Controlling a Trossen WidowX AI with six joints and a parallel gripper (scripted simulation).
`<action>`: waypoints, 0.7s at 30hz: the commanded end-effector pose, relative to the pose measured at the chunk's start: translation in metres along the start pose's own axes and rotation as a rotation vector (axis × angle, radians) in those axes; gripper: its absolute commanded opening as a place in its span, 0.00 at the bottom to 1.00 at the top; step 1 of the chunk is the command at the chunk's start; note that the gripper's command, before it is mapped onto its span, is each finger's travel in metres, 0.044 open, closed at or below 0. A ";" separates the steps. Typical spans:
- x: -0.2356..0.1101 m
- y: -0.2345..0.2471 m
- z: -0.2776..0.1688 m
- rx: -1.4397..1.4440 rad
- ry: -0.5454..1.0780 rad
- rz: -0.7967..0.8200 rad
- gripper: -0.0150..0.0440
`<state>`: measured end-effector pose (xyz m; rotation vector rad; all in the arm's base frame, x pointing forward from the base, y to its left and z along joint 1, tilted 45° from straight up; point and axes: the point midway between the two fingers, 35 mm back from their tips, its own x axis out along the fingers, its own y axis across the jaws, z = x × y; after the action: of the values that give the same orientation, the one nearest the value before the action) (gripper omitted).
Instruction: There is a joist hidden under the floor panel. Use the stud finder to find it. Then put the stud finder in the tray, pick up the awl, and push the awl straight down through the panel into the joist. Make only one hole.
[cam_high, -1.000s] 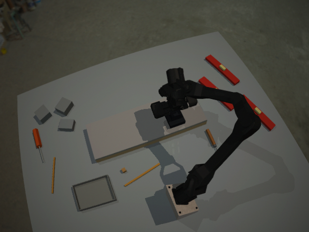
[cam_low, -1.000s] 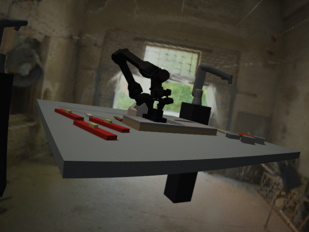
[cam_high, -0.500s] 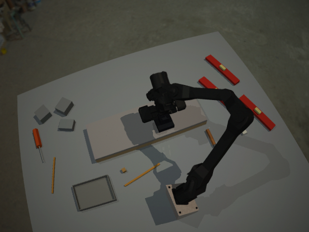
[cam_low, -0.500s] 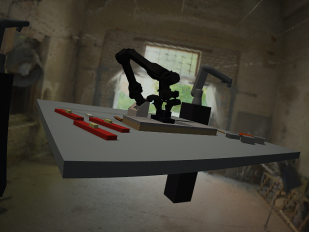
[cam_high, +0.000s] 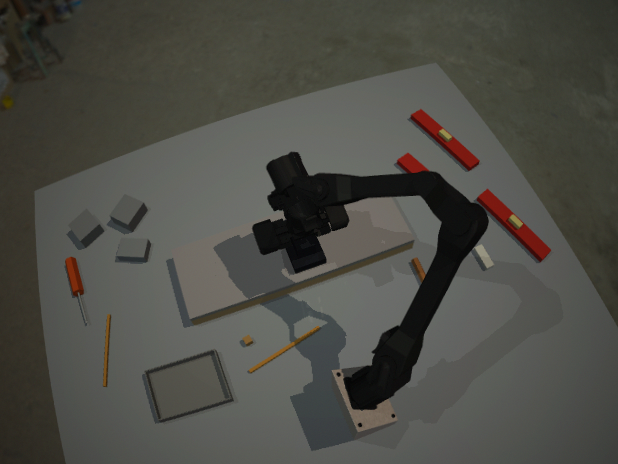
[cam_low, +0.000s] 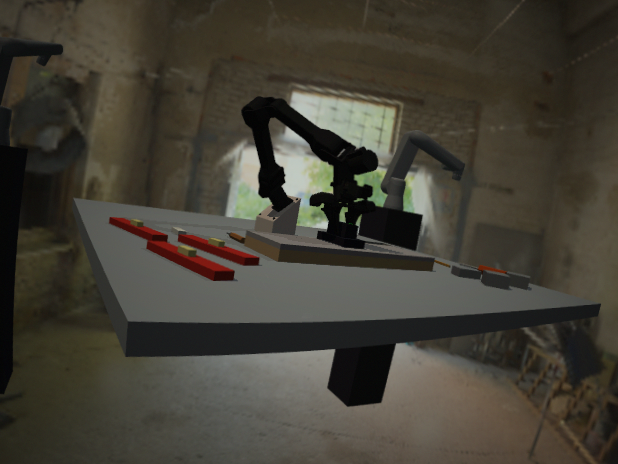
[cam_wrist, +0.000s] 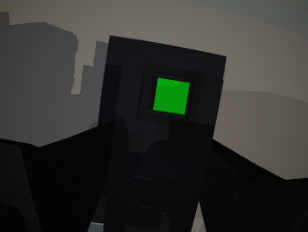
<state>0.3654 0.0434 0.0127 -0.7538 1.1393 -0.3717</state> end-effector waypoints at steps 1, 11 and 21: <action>0.000 0.015 0.000 0.001 0.000 0.002 0.25; 0.000 0.050 0.000 0.002 0.000 0.003 0.25; -0.001 0.084 0.000 0.003 -0.001 0.005 0.25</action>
<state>0.3582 0.0944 -0.0376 -0.7516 1.1374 -0.3717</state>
